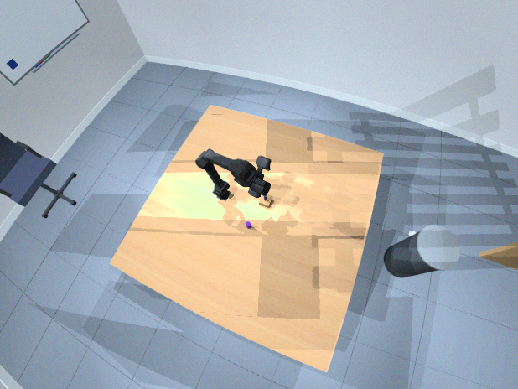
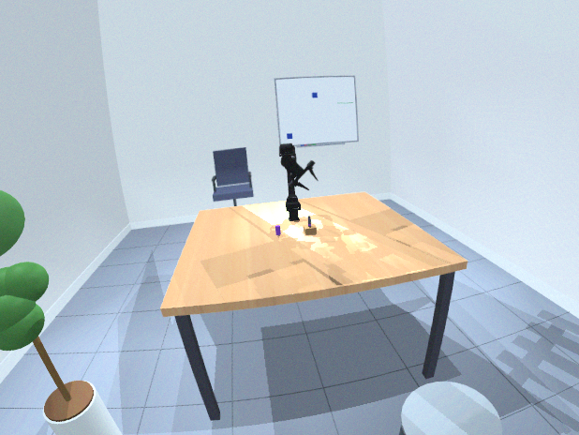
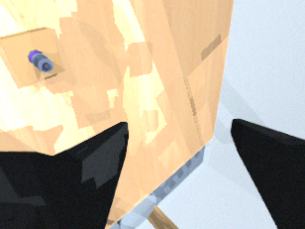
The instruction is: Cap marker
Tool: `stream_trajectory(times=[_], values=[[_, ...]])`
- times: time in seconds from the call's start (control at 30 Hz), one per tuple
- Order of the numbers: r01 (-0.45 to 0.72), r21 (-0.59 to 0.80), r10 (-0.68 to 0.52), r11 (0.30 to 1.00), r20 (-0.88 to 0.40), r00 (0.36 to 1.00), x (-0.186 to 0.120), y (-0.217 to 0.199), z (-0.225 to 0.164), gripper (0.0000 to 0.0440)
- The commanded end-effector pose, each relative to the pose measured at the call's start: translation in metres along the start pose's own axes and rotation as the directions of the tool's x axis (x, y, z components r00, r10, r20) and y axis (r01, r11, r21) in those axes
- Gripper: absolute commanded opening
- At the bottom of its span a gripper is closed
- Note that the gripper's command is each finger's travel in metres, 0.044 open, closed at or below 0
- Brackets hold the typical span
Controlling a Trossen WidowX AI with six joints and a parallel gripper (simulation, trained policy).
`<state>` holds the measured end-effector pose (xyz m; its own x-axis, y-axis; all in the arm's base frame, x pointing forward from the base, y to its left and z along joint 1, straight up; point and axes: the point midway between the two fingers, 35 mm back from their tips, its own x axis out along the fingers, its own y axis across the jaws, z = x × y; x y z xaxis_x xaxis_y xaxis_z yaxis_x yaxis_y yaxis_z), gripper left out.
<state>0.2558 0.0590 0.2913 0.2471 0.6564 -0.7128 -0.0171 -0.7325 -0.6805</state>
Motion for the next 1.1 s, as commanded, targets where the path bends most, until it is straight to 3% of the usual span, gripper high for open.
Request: stream_trajectory(times=[0.0,1.07], values=[[-0.024,0.015,0.024,1.000,-0.007,1.000,-0.002,0.008,-0.003,0.0317],[-0.234,0.213,0.245,0.949,-0.028,0.969,-0.024,0.087,-0.018,0.0317]])
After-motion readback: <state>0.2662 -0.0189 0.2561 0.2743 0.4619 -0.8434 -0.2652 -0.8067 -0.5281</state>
